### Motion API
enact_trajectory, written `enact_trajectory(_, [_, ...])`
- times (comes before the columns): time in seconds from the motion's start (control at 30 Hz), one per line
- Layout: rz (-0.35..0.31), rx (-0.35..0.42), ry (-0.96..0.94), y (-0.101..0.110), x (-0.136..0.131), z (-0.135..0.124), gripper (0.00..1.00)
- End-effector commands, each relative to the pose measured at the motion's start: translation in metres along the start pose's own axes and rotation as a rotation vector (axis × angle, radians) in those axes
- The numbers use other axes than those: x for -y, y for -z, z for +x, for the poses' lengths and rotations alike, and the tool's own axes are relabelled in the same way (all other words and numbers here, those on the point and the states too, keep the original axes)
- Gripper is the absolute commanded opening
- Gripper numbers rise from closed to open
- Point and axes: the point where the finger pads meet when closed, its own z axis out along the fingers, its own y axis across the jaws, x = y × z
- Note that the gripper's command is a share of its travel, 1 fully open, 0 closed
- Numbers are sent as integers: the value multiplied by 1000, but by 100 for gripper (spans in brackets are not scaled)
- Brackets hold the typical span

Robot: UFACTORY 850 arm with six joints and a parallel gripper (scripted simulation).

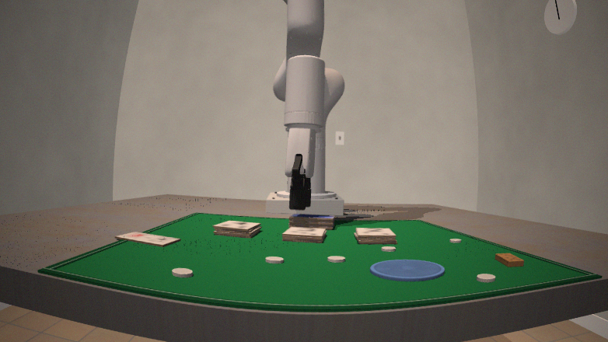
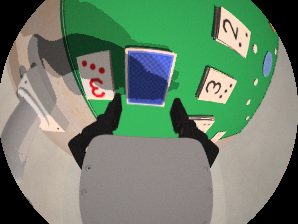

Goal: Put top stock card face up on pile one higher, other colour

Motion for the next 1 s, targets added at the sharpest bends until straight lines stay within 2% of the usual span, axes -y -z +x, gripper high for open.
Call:
enact_trajectory(0.0, [-3, 0, 0, -2, 1, 0, 86])
enact_trajectory(0.93, [-3, 0, 0, -2, 1, 0, 86])
enact_trajectory(0.97, [-3, 0, 0, -2, 1, 0, 72])
